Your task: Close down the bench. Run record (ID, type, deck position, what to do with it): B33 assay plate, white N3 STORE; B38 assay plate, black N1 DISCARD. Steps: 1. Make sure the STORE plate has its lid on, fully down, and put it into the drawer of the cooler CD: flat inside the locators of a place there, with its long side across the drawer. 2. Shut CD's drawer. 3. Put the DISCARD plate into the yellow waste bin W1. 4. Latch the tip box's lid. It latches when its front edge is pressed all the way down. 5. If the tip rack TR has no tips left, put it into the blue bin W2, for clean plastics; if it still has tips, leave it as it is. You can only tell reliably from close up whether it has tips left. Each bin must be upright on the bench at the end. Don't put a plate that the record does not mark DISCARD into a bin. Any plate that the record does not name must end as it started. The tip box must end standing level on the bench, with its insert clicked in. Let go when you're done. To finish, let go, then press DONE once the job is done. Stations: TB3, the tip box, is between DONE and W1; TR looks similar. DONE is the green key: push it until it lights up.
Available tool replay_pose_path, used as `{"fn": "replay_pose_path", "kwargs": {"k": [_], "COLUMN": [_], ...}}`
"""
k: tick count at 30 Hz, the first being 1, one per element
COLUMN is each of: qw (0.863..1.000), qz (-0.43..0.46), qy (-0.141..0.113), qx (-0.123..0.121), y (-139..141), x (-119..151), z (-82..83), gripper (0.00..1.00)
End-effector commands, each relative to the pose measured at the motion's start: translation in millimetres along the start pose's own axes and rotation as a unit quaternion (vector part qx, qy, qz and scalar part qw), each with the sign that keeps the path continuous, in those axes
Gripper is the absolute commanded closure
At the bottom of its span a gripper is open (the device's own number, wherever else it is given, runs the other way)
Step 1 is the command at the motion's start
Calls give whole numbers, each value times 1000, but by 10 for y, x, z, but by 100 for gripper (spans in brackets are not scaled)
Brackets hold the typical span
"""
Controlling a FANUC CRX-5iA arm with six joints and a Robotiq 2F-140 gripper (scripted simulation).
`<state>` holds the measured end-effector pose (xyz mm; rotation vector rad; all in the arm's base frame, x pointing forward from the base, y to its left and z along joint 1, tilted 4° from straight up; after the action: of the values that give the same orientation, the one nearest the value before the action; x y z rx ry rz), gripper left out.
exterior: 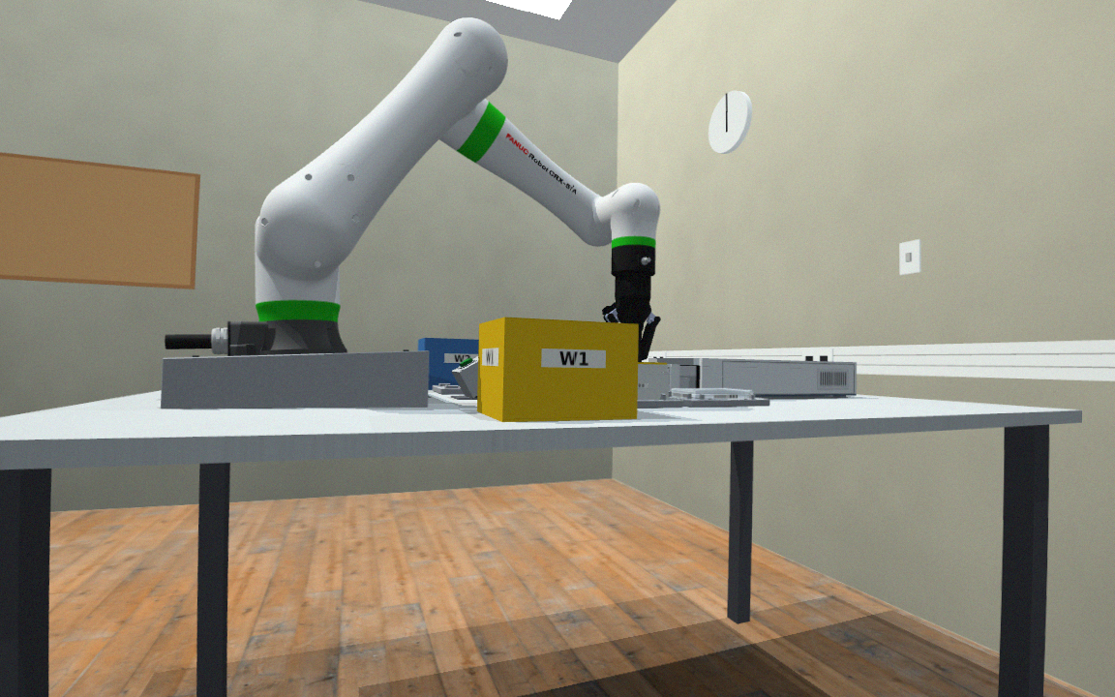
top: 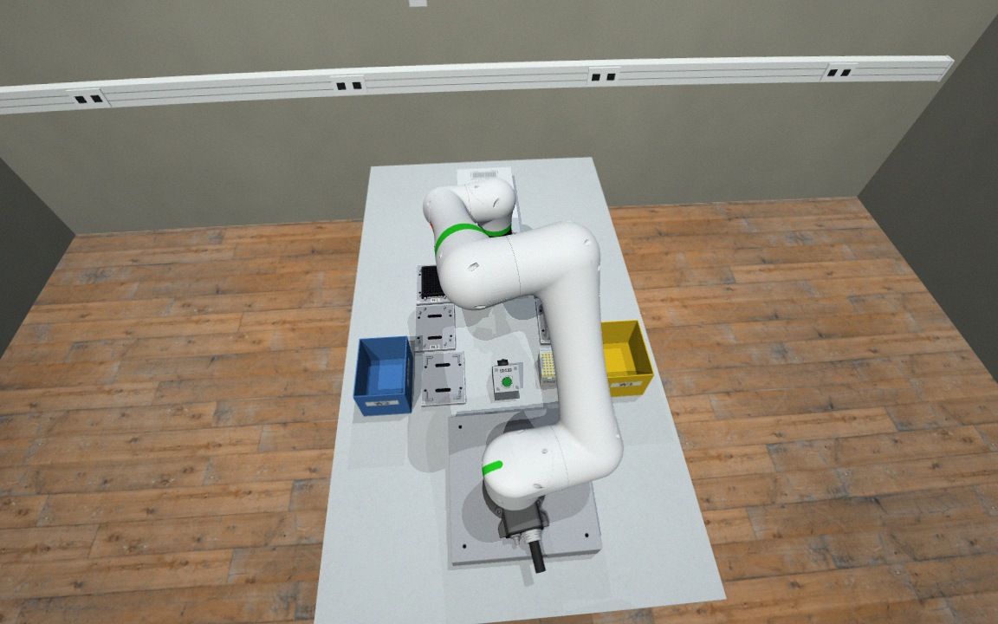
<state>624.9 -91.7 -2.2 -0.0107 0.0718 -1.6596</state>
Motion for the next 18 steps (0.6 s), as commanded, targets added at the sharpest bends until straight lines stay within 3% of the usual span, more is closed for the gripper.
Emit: {"fn": "replay_pose_path", "kwargs": {"k": [1, 18], "qw": [1000, 1000], "qz": [0, 0], "qy": [0, 0], "qx": [1, 1], "y": [67, 246], "x": [4, 13], "z": [12, 13], "gripper": [90, 90]}}
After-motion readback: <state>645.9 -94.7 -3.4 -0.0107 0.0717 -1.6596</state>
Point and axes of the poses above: the point where the finger pads meet when closed, its own z axis back along the fingers, its own y axis across the jaws, x = y × z, the point moved 6 cm from there along z, back along the fingers, and after that the axes turned 3 degrees about z, right-handed, at the moved point
